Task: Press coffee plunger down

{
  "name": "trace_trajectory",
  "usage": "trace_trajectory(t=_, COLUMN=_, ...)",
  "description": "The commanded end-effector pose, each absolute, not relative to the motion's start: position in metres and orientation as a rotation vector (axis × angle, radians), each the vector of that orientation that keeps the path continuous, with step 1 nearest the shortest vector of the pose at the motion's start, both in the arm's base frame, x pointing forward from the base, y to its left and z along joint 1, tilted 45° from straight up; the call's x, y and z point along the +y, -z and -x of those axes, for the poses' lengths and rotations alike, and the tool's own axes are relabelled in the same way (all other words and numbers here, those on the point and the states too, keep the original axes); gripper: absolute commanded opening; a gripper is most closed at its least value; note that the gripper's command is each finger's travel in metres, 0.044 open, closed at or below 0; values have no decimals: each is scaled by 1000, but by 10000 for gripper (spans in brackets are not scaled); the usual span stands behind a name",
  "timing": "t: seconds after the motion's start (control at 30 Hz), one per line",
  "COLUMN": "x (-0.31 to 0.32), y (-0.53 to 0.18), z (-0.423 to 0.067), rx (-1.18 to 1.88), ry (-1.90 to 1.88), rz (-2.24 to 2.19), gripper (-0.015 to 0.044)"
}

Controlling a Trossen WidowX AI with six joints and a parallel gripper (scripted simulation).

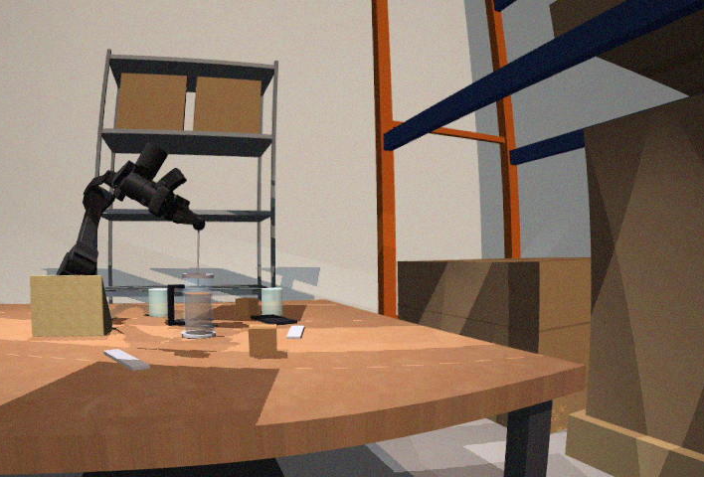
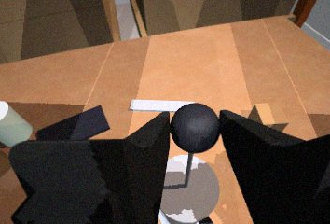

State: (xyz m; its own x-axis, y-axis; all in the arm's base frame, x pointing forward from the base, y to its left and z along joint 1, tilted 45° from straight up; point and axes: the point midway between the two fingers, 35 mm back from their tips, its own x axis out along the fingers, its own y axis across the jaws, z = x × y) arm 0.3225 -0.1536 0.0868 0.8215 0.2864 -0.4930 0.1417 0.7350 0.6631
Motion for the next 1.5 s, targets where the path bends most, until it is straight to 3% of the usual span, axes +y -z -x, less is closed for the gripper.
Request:
trace_trajectory(t=0.0, x=-143, y=-73, z=-321, rx=646, ry=-87, rz=-767, gripper=122)
trace_trajectory(t=1.47, x=-96, y=-23, z=-326, rx=640, ry=-88, rz=-771, gripper=122)
